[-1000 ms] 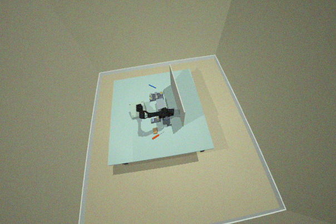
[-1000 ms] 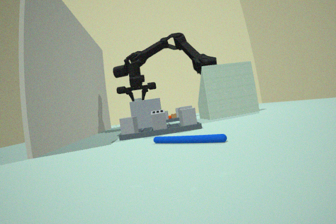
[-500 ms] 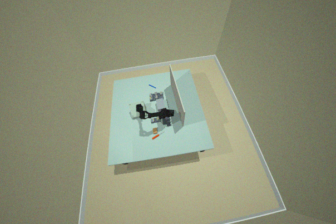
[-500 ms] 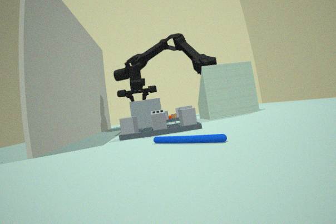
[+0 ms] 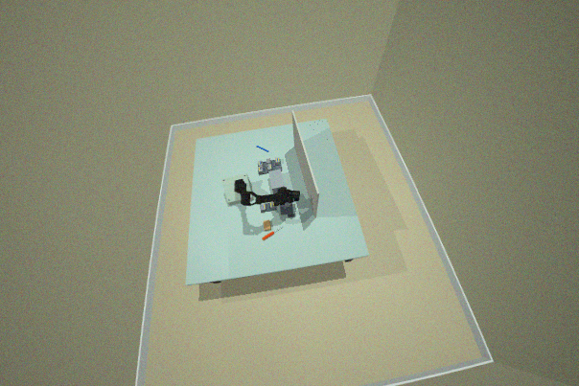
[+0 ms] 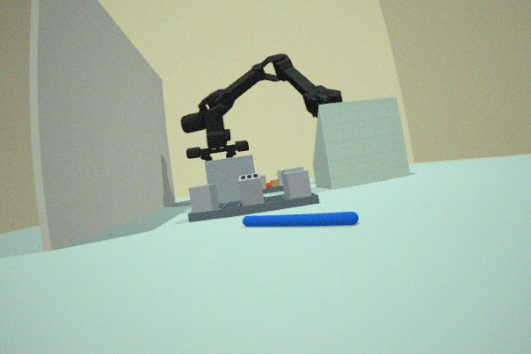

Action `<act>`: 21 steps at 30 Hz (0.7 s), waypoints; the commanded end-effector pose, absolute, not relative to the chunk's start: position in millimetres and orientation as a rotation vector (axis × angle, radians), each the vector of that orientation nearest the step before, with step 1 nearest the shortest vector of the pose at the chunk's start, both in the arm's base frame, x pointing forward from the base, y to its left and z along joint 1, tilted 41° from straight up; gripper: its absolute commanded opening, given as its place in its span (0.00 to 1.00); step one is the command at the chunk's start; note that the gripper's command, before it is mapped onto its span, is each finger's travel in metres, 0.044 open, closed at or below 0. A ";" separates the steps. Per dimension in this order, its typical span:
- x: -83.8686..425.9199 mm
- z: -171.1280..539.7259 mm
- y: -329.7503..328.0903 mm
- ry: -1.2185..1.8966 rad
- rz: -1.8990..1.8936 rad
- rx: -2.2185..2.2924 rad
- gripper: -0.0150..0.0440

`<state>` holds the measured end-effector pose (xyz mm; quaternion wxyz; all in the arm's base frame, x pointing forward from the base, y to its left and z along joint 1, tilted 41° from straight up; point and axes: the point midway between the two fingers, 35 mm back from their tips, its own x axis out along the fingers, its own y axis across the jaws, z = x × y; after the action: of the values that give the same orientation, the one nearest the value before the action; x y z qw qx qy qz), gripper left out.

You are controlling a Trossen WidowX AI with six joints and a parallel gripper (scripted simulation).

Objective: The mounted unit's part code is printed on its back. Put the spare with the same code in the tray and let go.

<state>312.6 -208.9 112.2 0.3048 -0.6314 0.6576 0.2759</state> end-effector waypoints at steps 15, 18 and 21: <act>308.4 96.5 -221.2 1.742 0.738 -1.675 0.25; 307.7 94.3 -223.3 1.742 0.738 -1.675 0.25; 307.0 92.0 -225.4 1.743 0.738 -1.676 0.25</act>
<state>308.6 -223.9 96.2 0.3029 -0.6320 0.6583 0.2747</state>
